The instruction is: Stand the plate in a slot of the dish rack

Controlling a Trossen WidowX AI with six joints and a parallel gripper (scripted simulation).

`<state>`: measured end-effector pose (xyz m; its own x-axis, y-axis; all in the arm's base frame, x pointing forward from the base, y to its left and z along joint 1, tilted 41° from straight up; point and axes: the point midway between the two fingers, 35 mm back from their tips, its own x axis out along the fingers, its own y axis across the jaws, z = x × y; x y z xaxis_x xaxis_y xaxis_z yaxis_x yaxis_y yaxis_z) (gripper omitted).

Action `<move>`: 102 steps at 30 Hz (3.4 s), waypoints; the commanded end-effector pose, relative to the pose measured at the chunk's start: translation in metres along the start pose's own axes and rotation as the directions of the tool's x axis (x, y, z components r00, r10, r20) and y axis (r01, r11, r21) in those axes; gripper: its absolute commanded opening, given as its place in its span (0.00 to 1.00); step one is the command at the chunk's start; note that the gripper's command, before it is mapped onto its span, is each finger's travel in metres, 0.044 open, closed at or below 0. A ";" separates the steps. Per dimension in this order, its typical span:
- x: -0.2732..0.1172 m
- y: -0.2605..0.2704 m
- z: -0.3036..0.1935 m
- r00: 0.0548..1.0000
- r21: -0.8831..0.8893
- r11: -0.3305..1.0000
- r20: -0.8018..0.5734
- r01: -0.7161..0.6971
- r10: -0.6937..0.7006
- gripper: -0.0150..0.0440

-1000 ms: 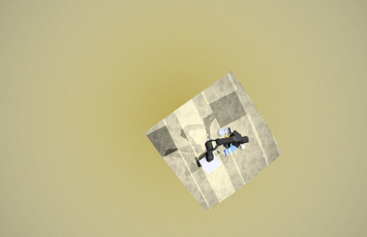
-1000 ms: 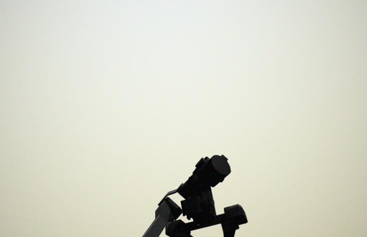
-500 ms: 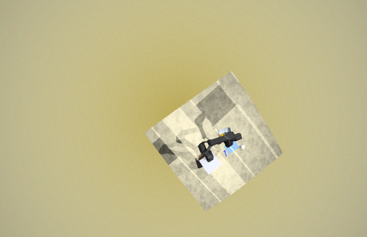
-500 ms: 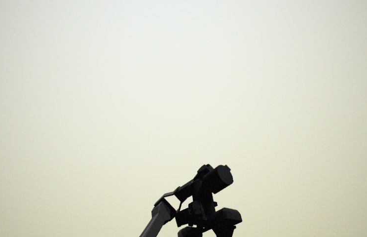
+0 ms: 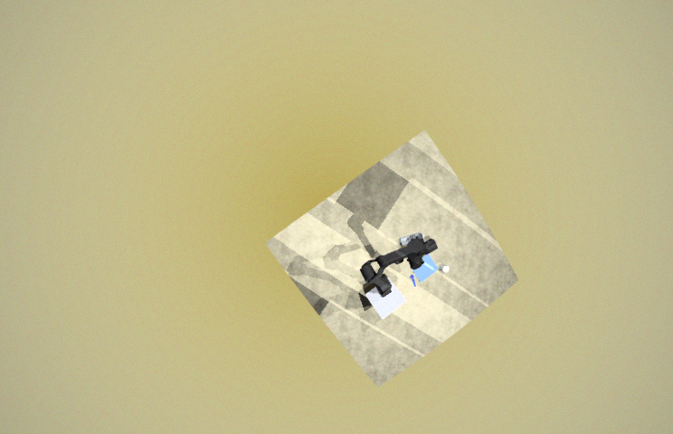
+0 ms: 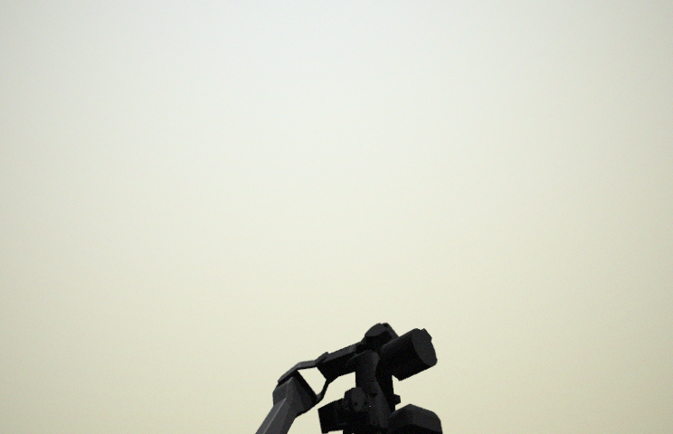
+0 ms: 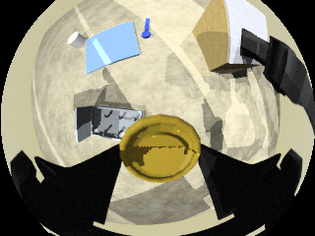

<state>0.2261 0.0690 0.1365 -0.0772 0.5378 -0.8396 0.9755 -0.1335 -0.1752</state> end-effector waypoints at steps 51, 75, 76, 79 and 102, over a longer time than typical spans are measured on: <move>0.106 0.038 0.005 0.466 -0.860 0.508 0.429 -0.052 0.774 0.25; 0.092 0.000 -0.022 0.066 -0.979 0.152 0.144 -0.134 0.987 0.25; 0.091 -0.002 -0.023 0.049 -0.981 0.137 0.132 -0.138 0.990 0.25; 0.089 -0.006 -0.024 0.025 -0.982 0.116 0.114 -0.146 0.993 0.25; 0.113 0.008 -0.027 0.030 -0.982 0.117 0.114 -0.147 0.993 0.25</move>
<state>0.2272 0.1485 0.0594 0.9436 -0.2101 -0.2559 0.3262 0.7217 0.6106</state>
